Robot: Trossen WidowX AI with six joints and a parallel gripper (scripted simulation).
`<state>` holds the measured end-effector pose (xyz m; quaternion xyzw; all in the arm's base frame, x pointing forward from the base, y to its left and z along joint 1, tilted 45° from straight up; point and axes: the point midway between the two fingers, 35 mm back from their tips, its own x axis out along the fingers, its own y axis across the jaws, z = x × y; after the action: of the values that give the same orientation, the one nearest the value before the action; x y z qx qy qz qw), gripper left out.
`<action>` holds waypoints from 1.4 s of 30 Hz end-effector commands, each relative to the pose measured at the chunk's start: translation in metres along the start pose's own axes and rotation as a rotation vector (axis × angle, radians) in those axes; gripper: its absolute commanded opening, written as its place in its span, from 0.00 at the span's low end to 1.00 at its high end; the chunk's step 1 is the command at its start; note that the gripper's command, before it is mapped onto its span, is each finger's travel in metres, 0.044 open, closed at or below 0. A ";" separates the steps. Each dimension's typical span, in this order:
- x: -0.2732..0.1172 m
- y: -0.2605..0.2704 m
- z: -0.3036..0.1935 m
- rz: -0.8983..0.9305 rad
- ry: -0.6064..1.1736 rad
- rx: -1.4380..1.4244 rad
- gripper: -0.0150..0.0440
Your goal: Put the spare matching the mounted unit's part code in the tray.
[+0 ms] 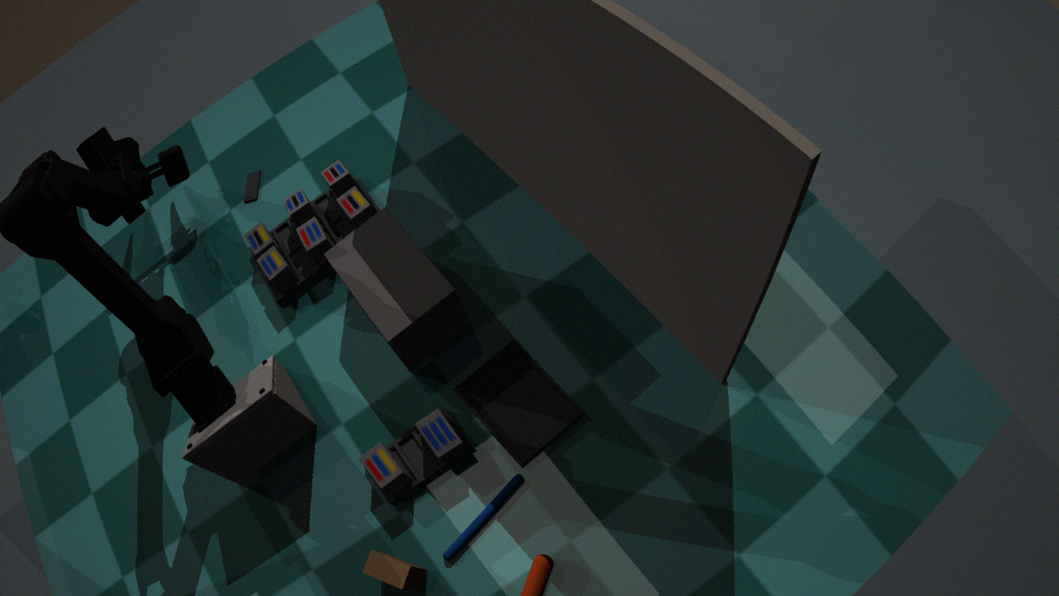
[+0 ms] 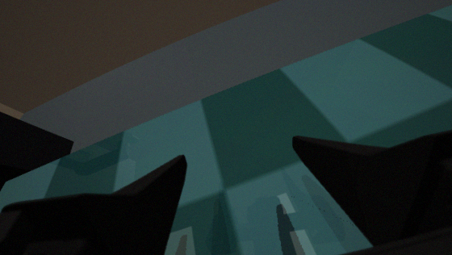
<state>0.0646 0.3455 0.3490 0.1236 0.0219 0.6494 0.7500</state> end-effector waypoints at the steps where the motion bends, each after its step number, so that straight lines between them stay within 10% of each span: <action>1: 0.010 -0.051 -0.002 -0.129 0.071 -0.047 1.00; 17: -0.068 -0.295 -0.016 -0.685 0.482 -0.032 1.00; 31: -0.272 -0.415 -0.067 -0.893 0.831 0.516 1.00; 42: -0.440 -0.400 -0.087 -0.866 0.641 1.125 1.00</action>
<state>0.3801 -0.0942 0.1280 0.2122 0.6041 0.1914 0.7439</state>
